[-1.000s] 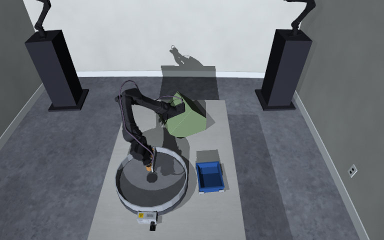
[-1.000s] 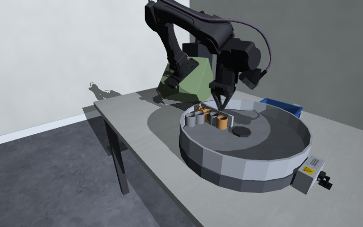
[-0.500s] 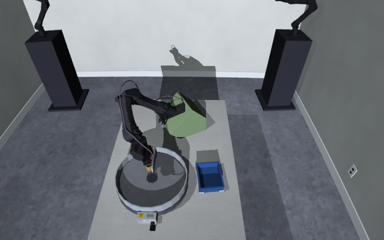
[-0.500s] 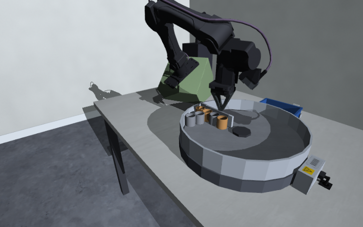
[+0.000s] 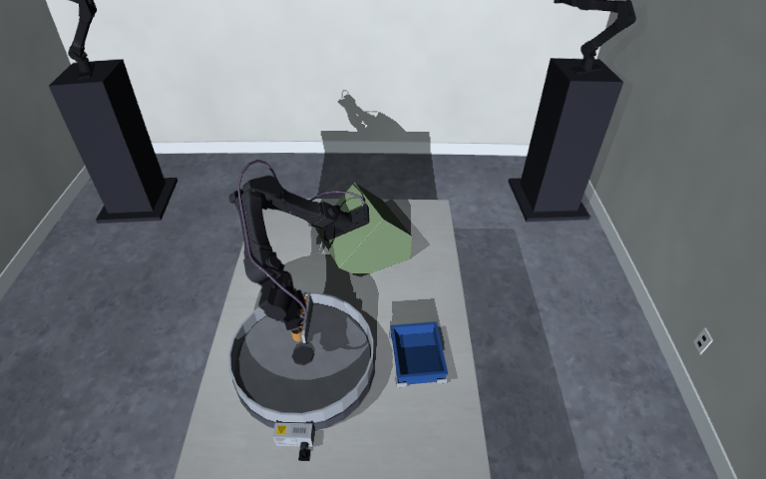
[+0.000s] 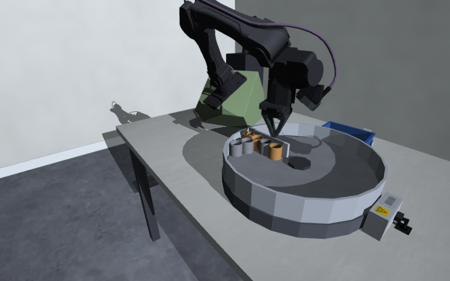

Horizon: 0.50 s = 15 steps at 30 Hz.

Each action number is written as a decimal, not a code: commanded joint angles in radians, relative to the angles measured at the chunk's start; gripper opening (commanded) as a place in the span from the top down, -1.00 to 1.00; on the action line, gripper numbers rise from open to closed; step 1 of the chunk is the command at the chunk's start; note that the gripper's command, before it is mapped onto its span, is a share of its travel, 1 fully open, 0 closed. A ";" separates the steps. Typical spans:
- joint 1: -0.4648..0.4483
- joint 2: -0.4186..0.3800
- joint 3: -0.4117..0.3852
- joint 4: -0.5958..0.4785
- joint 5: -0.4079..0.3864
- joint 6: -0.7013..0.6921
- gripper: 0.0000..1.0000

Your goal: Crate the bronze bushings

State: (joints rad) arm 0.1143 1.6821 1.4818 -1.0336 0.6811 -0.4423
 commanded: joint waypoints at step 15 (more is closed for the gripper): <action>-0.006 -0.017 -0.022 0.096 -0.022 -0.044 0.70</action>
State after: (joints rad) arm 0.0795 1.6966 1.4456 -0.9661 0.6704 -0.4805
